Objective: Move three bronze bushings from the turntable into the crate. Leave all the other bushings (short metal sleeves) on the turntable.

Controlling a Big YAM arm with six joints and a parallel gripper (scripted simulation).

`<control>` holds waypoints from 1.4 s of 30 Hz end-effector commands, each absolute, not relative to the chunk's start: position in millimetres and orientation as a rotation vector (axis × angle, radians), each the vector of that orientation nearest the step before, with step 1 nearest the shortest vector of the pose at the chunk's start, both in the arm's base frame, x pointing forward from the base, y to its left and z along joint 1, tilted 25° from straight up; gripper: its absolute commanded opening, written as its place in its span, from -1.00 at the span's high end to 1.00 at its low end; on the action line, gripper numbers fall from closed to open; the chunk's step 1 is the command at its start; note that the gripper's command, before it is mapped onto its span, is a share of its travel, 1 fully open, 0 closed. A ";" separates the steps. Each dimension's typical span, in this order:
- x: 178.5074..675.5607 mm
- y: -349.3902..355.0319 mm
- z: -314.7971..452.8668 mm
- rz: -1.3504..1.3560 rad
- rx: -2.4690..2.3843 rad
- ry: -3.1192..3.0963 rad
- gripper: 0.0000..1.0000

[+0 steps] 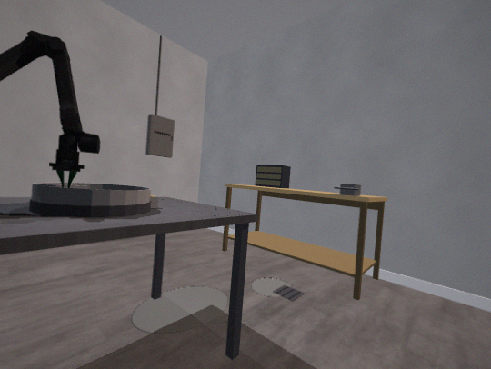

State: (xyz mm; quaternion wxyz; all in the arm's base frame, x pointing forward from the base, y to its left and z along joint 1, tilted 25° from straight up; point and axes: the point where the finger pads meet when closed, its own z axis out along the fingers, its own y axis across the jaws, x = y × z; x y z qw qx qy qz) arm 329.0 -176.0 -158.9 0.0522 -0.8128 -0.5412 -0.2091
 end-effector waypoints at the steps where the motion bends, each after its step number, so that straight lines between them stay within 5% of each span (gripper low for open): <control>1: 327.9 -175.1 -164.2 -0.635 -2.469 -1.640 0.75; 42: 324.0 -174.8 -165.5 -0.635 -2.470 -1.638 0.75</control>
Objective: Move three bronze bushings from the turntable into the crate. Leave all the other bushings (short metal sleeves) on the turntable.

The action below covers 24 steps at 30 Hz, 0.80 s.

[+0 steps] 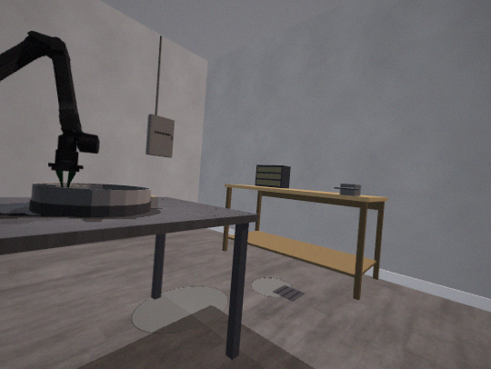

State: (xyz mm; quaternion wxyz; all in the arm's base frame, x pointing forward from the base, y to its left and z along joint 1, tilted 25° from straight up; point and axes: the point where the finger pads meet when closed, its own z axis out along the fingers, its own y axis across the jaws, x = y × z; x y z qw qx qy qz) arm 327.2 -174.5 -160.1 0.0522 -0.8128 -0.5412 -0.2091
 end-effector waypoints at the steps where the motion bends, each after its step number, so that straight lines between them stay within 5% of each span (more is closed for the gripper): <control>1: 324.0 -174.8 -165.5 -0.635 -2.470 -1.638 0.75; 24: 334.8 -174.6 -171.1 -0.642 -2.477 -1.645 0.75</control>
